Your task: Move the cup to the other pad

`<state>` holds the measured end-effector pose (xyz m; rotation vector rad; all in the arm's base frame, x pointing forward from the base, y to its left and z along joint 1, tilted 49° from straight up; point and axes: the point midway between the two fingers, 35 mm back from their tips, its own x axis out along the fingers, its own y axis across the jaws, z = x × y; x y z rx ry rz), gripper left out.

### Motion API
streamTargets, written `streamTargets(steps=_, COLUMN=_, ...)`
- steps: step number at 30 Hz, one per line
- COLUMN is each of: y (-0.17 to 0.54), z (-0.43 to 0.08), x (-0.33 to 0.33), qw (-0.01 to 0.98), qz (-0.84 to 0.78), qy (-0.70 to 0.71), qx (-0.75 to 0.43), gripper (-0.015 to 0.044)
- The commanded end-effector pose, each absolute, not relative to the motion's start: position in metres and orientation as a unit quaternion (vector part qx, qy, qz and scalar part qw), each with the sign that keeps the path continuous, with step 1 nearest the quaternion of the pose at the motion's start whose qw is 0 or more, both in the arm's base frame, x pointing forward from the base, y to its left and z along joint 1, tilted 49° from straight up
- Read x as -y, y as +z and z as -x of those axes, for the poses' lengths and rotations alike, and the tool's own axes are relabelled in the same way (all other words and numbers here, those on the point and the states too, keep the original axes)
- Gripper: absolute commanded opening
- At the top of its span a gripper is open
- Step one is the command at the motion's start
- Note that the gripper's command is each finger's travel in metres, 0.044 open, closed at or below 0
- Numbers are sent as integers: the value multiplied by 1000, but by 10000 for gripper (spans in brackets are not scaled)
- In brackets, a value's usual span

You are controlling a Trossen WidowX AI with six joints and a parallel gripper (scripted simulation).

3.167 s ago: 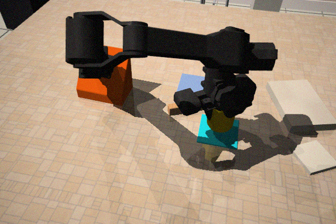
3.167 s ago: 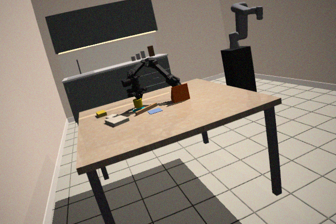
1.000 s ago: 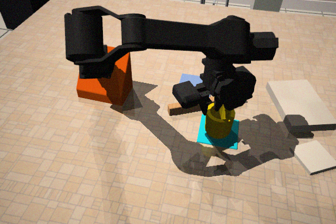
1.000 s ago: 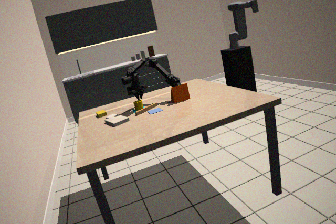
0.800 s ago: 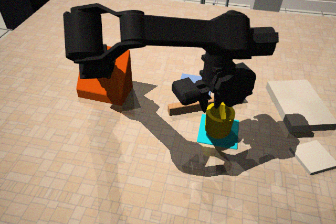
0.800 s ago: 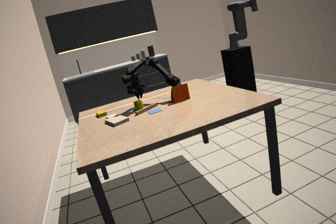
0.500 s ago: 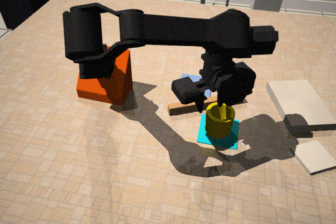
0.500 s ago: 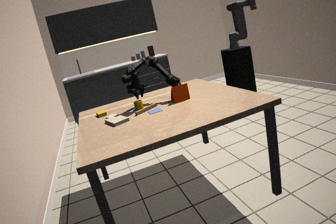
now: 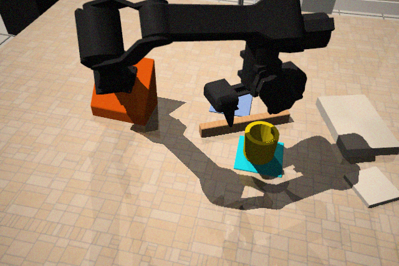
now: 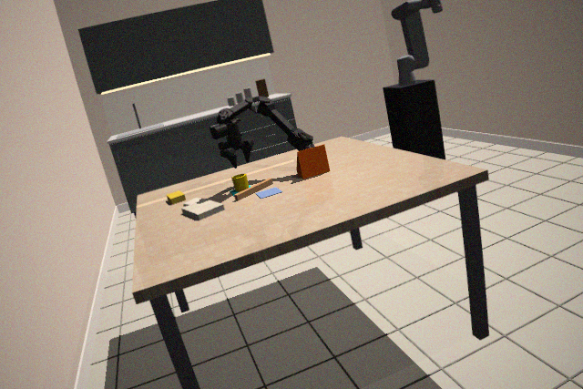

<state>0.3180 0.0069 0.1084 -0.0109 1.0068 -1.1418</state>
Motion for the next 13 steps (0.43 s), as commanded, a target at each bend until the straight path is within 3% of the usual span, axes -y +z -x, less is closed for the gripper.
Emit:
streamTargets(steps=1, y=120, z=-318, x=-21, qw=726, qz=-1, qy=-516, qx=-455, gripper=440)
streamTargets(steps=13, y=130, z=-315, x=-30, qw=726, qz=3, qy=-516, qx=-454, gripper=440)
